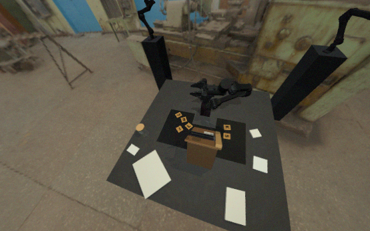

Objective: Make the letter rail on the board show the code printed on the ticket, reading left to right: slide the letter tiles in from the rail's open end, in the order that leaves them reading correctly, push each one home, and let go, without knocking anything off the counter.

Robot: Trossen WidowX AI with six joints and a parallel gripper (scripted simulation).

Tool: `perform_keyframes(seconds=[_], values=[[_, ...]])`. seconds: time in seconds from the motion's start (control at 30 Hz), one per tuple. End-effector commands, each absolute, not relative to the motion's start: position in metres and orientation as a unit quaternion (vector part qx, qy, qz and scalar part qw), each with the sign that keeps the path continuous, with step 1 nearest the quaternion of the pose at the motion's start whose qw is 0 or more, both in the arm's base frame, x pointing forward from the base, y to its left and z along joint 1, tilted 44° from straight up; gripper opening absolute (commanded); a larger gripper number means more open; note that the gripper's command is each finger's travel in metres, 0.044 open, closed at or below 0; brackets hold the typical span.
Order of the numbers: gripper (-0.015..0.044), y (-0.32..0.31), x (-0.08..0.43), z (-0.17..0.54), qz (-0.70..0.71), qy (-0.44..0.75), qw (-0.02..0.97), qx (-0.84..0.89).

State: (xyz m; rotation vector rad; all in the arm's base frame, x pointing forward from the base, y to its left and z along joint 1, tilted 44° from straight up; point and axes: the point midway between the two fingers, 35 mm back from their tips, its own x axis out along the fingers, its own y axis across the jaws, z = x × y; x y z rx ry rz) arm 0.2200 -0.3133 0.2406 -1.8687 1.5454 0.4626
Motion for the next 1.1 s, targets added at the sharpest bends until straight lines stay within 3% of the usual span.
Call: perform_keyframes(seconds=[0.0,0.3,0.4,0.73,1.07], values=[[0.0426,-0.312,0.22,0.239,0.174,0.589,0.339,-0.713],[0.044,-0.212,0.23,0.169,0.08,0.459,0.734,-0.494],[0.044,-0.185,0.229,0.156,0.073,0.427,0.807,-0.403],[0.044,-0.11,0.221,0.127,0.08,0.348,0.929,-0.098],[0.044,-0.036,0.202,0.108,0.121,0.29,0.913,0.261]])
